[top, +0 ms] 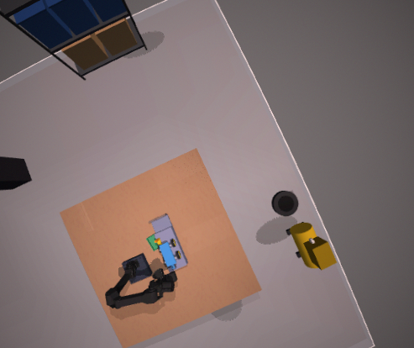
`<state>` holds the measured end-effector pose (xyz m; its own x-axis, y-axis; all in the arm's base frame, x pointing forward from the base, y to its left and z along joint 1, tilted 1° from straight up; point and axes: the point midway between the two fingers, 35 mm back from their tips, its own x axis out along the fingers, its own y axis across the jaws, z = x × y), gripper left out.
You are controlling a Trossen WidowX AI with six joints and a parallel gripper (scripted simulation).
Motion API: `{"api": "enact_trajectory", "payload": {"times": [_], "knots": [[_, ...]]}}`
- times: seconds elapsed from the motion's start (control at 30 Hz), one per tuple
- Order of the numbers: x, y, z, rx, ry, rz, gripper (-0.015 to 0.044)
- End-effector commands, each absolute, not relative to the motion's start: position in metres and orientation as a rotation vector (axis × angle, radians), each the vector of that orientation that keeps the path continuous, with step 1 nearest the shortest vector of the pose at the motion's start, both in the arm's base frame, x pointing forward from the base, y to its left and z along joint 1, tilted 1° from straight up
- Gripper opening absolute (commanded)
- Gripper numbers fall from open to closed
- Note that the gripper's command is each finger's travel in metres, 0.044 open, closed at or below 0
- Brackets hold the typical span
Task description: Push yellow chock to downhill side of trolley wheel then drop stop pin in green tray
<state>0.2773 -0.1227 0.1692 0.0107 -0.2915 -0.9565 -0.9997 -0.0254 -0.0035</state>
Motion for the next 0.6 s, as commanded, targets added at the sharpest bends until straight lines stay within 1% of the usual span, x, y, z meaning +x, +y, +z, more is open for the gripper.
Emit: {"api": "enact_trajectory", "payload": {"times": [0.0,0.3,0.57], "knots": [[0.264,-0.124,0.169,-1.451,1.406,1.069,0.0],[0.234,-0.127,0.168,-1.45,1.408,1.071,0.0],[0.233,-0.117,0.166,-1.449,1.407,1.072,0.0]]}}
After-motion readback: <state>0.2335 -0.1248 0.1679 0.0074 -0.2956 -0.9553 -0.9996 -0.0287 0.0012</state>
